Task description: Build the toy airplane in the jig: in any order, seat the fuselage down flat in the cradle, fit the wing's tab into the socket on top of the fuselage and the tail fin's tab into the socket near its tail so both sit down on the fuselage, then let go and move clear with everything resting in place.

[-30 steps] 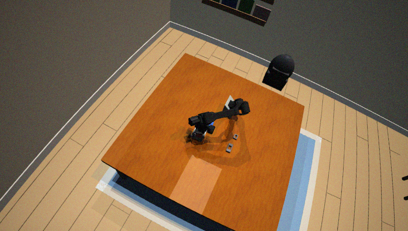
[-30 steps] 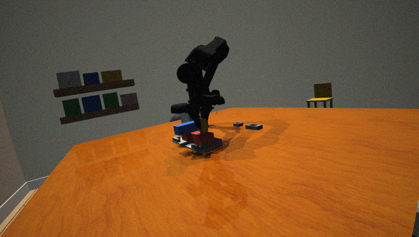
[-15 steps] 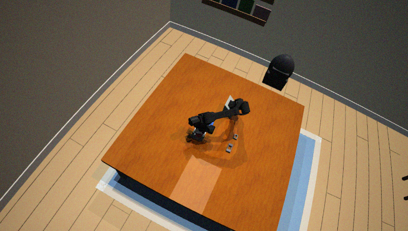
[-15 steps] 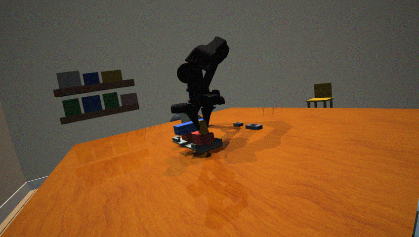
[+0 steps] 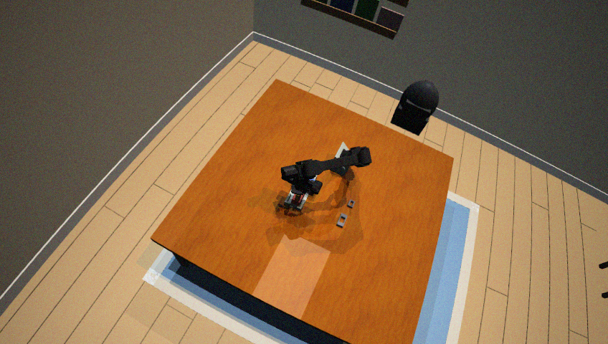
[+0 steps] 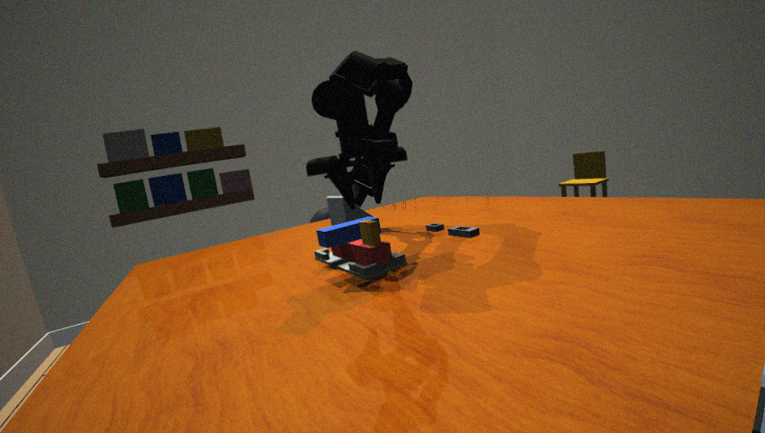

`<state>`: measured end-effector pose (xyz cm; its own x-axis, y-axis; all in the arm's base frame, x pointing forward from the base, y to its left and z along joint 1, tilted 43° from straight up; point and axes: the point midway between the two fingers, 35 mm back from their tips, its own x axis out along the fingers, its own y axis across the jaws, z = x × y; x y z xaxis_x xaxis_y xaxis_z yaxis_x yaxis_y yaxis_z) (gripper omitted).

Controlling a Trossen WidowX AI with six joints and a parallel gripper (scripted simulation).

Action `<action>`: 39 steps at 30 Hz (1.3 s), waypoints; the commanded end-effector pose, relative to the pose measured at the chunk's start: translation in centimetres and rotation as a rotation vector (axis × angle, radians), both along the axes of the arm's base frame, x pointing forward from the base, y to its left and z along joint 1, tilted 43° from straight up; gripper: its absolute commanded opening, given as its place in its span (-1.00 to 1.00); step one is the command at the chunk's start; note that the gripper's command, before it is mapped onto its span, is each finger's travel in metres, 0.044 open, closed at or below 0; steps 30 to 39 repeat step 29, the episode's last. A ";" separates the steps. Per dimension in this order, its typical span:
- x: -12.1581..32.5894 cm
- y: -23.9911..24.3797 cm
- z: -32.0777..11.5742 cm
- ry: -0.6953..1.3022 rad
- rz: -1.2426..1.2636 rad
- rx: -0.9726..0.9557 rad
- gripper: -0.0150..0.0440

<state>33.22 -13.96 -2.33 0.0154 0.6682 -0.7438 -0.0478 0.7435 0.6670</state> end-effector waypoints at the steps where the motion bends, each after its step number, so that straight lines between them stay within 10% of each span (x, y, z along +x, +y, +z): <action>1: -0.4 -2.3 2.5 -0.008 -0.006 -0.009 0.39; 39: 0.2 -2.3 2.5 -0.008 -0.006 -0.009 0.39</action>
